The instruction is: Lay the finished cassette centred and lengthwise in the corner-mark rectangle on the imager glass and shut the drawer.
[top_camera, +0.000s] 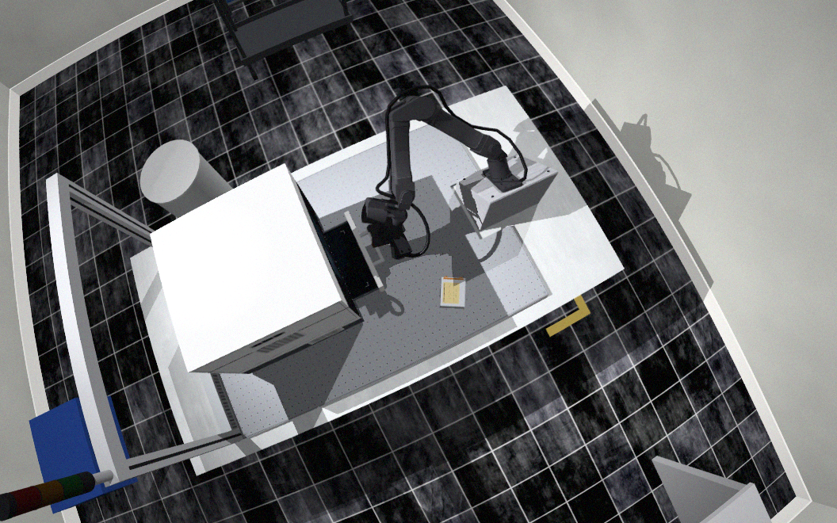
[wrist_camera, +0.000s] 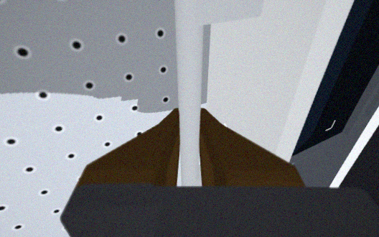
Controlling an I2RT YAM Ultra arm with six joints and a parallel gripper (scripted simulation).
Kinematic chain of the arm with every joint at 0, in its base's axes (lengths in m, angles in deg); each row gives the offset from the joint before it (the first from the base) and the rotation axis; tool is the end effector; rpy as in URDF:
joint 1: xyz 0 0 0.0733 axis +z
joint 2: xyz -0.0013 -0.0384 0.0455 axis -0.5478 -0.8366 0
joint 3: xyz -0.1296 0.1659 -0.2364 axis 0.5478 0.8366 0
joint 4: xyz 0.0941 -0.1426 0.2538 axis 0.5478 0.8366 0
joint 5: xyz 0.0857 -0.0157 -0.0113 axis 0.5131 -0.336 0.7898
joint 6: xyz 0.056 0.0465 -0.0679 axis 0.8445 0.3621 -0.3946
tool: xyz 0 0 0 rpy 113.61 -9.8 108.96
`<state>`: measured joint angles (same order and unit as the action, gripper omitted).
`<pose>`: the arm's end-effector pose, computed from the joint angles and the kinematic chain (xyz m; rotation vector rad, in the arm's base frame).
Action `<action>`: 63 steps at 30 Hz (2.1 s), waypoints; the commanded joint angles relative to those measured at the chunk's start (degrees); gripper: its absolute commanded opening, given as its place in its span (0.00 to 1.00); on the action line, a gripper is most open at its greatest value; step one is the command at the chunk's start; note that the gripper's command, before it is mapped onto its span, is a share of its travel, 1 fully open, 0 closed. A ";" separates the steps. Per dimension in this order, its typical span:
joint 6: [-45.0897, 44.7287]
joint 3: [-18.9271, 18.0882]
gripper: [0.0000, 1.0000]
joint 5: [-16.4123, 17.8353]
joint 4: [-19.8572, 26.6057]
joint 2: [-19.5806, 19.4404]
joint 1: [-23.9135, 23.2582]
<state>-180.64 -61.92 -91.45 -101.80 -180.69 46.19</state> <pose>0.4505 0.0430 -0.0201 2.2146 -1.5516 1.3106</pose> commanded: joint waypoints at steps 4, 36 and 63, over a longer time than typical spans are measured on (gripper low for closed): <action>1.61 2.98 0.00 -0.93 1.53 1.91 1.27; 1.84 5.46 0.00 -0.08 0.42 1.85 1.40; 9.59 0.07 0.00 -3.56 16.31 2.99 2.32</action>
<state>-173.86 -63.56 -93.86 -90.45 -179.47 47.11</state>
